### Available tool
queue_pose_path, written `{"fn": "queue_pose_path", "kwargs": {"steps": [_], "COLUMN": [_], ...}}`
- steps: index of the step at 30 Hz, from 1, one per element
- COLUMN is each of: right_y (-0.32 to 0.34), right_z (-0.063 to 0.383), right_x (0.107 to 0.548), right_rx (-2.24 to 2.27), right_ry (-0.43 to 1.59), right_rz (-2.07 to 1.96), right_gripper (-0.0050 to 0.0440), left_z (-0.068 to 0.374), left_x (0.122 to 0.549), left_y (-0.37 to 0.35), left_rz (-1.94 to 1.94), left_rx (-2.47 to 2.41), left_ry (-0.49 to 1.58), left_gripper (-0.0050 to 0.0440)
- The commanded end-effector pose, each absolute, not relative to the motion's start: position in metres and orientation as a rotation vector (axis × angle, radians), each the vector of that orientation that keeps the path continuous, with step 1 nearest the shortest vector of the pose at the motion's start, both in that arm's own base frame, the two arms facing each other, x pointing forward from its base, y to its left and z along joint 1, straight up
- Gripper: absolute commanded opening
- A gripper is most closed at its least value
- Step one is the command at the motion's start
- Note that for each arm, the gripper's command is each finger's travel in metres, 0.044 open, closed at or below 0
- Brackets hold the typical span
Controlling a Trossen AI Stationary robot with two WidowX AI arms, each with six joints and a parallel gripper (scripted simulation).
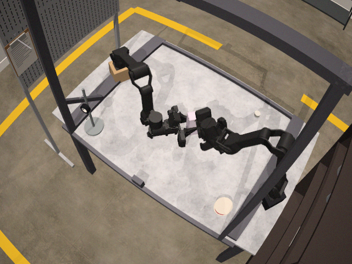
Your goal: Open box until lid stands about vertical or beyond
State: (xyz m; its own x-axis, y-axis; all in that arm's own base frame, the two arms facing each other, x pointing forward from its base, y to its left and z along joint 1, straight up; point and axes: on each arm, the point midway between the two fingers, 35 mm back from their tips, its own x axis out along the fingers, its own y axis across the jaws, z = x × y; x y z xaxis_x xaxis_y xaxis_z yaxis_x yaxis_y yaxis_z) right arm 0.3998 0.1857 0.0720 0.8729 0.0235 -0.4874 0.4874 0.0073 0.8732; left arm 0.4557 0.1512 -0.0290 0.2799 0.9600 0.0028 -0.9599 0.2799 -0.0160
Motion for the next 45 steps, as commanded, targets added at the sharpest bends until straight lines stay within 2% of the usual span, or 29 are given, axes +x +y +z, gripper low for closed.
{"fn": "queue_pose_path", "kwargs": {"steps": [1, 45], "right_y": [0.185, 0.187], "right_z": [0.083, 0.094], "right_x": [0.405, 0.402], "right_rx": [1.553, 1.549], "right_ry": [0.401, 0.405], "right_rz": [-0.358, -0.361], "right_gripper": [0.005, 0.005], "left_z": [-0.019, -0.019], "left_x": [0.466, 0.466], "left_y": [0.148, 0.148], "left_rz": [1.25, 1.25], "left_rx": [-0.019, -0.019], "left_ry": [-0.027, -0.027], "left_gripper": [0.0221, 0.0221]}}
